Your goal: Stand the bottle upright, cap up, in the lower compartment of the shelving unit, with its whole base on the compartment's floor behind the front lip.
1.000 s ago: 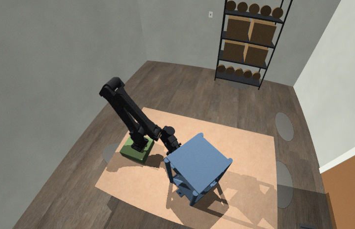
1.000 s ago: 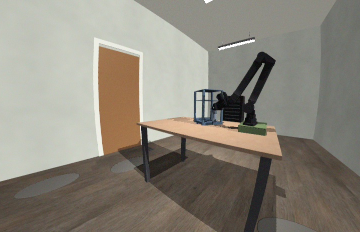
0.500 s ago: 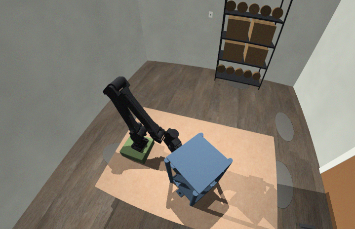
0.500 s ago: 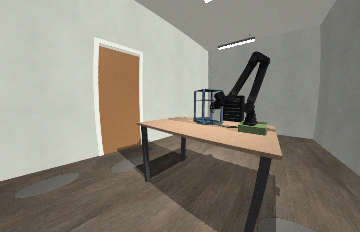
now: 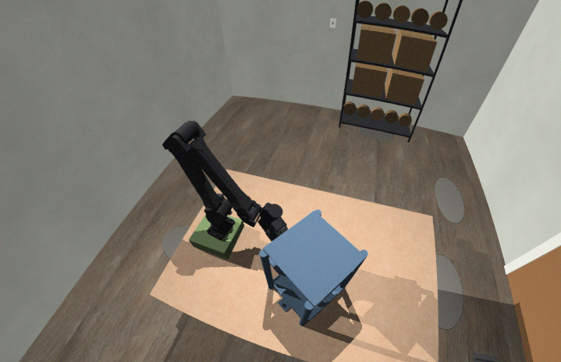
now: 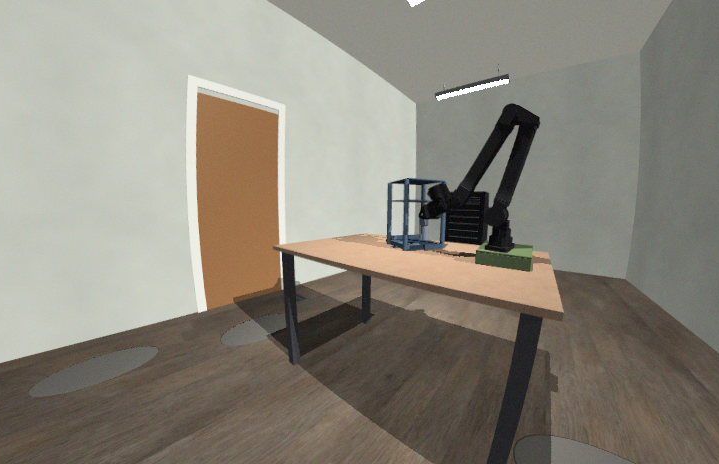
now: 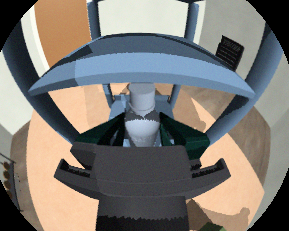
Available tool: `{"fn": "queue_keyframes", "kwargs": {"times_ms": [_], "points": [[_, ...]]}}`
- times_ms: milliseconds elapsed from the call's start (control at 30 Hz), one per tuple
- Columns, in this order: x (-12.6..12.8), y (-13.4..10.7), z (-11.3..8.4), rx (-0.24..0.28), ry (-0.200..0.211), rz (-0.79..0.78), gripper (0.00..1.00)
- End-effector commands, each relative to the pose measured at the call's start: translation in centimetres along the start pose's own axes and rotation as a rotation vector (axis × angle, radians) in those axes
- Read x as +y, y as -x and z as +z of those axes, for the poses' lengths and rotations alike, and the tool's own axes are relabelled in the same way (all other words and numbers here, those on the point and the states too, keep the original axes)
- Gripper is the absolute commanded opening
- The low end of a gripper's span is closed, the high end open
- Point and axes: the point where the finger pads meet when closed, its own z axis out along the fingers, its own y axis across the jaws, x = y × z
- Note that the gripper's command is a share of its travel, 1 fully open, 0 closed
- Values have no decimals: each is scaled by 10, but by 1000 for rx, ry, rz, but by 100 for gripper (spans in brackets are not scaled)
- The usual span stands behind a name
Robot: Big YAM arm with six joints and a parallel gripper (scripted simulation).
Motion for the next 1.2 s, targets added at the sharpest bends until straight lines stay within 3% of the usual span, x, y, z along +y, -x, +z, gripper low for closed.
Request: {"fn": "queue_keyframes", "kwargs": {"times_ms": [0, 467, 1167], "points": [[10, 43, 12, -92, 8, 51, 31], [10, 45, 22, -83, 7, 41, 31], [9, 47, 21, -88, 7, 46, 31]]}}
